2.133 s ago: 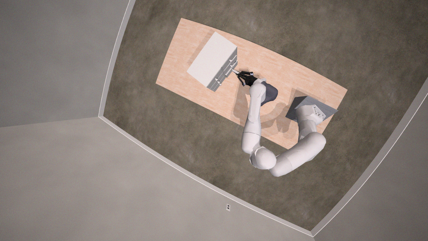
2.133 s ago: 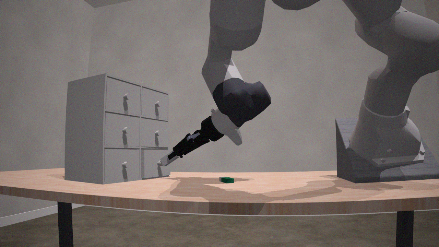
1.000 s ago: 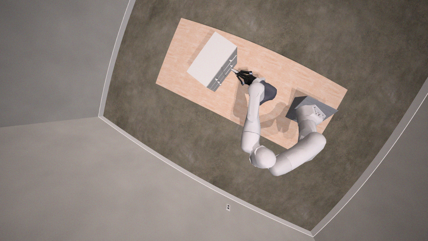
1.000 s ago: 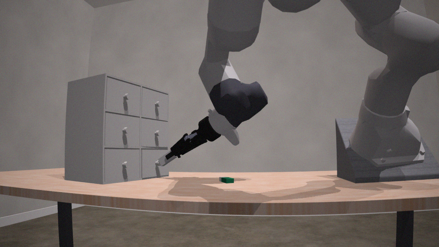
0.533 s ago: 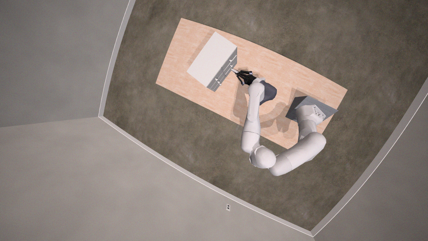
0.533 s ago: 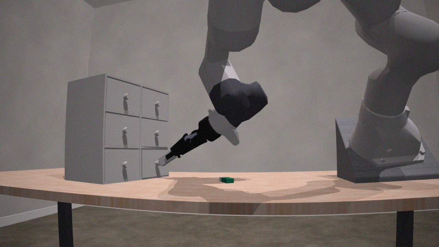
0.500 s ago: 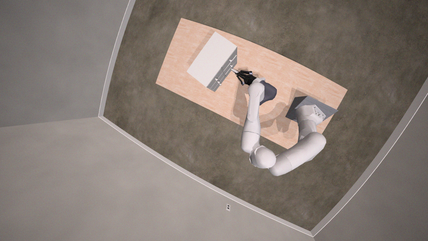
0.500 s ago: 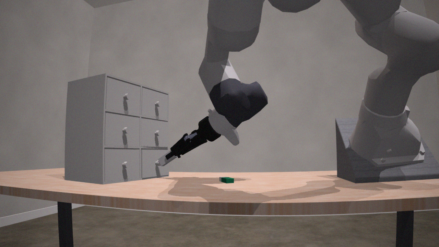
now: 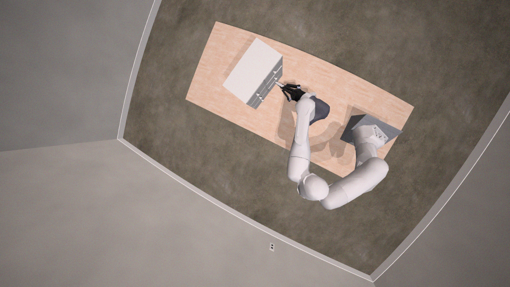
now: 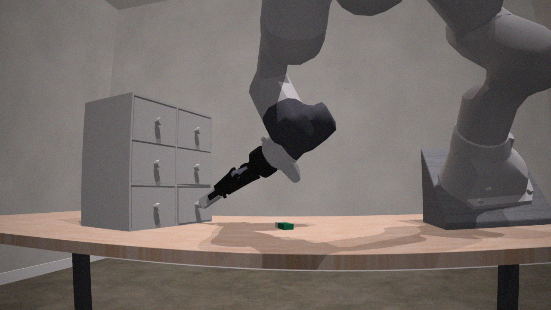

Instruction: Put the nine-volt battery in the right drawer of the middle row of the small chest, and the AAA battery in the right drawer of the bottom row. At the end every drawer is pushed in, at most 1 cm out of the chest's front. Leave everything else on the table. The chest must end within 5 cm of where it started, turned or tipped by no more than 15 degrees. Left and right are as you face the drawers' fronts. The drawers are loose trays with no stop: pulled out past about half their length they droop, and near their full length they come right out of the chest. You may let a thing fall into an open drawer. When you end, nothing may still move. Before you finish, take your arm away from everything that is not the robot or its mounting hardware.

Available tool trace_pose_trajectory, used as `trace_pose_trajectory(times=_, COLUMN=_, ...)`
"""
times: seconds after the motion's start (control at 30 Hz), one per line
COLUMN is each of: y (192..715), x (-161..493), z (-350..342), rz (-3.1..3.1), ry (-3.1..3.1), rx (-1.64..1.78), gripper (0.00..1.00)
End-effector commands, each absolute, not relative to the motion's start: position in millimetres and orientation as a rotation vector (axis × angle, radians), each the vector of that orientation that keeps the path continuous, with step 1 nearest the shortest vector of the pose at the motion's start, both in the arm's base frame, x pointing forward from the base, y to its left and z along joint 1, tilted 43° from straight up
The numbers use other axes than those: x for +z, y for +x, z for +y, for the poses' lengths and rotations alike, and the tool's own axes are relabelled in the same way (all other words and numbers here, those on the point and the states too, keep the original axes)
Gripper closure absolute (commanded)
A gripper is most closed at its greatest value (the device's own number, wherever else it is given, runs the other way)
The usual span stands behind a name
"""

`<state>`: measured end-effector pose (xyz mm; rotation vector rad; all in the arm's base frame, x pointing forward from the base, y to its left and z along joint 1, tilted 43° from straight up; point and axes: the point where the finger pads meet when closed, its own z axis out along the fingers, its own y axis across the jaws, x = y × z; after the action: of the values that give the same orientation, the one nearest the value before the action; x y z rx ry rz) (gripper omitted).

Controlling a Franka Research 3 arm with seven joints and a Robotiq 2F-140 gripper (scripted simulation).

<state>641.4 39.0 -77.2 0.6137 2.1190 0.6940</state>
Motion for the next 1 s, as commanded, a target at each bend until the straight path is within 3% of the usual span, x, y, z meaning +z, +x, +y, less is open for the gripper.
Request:
trace_pose_trajectory(times=0.0, y=641.6, x=-78.1, z=39.0, rz=2.122, ry=0.617, rx=0.696, gripper=1.0)
trace_pose_trajectory(times=0.43, y=639.9, x=-77.8, z=39.1, rz=2.122, ry=0.617, rx=0.696, gripper=1.0)
trace_pose_trajectory(times=0.97, y=592.7, x=-68.8, z=43.2, rz=2.122, ry=0.617, rx=0.696, gripper=1.0)
